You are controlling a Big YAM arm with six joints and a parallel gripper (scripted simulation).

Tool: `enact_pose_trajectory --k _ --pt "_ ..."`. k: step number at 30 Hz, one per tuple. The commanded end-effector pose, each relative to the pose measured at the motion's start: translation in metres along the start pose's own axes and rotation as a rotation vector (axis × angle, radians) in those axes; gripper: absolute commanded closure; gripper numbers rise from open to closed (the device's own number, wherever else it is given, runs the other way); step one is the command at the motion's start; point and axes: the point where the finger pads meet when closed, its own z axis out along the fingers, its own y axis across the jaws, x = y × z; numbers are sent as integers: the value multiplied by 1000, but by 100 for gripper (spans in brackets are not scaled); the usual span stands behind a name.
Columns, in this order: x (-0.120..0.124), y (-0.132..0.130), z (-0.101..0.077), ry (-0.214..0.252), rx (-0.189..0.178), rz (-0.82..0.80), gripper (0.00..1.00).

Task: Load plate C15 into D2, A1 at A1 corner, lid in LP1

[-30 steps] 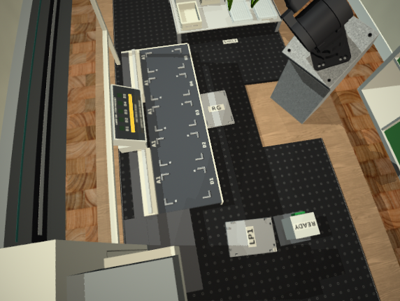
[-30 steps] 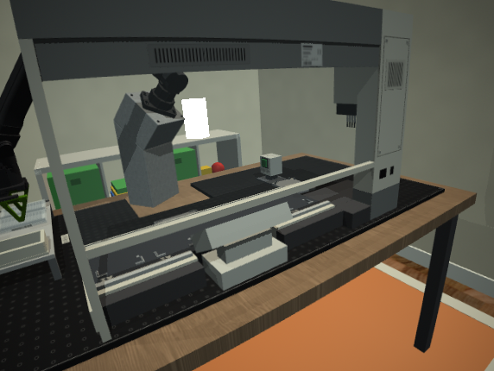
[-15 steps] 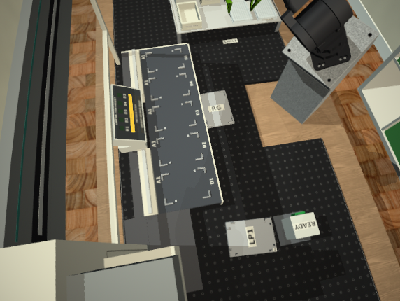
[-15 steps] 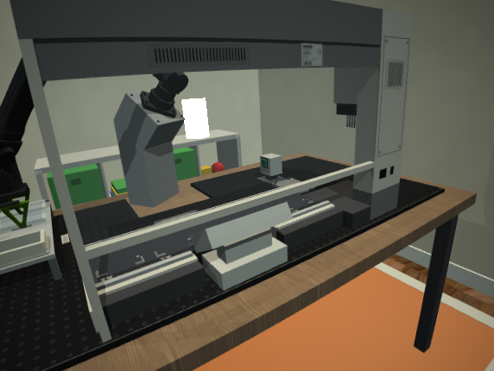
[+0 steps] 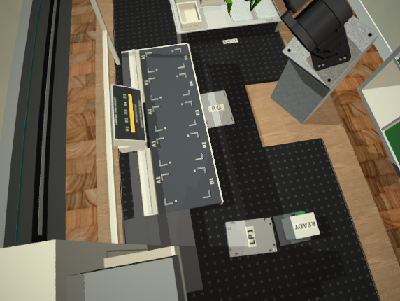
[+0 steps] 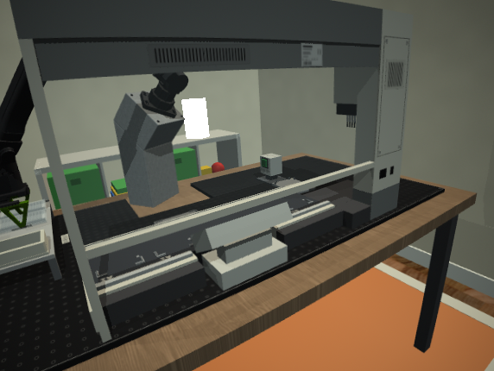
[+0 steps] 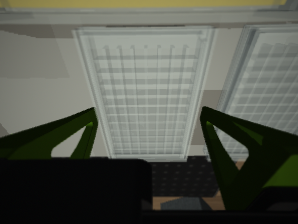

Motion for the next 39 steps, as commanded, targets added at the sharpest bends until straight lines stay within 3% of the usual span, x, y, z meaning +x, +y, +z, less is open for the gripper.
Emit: enact_pose_trajectory --k 1,27,28,39 --pt "-27 16 -17 -59 -21 -26 0" --pt "-27 16 -17 -59 -21 -26 0" --pt "-27 16 -17 -59 -21 -26 100" --pt "-14 7 -10 -31 -11 -12 100"
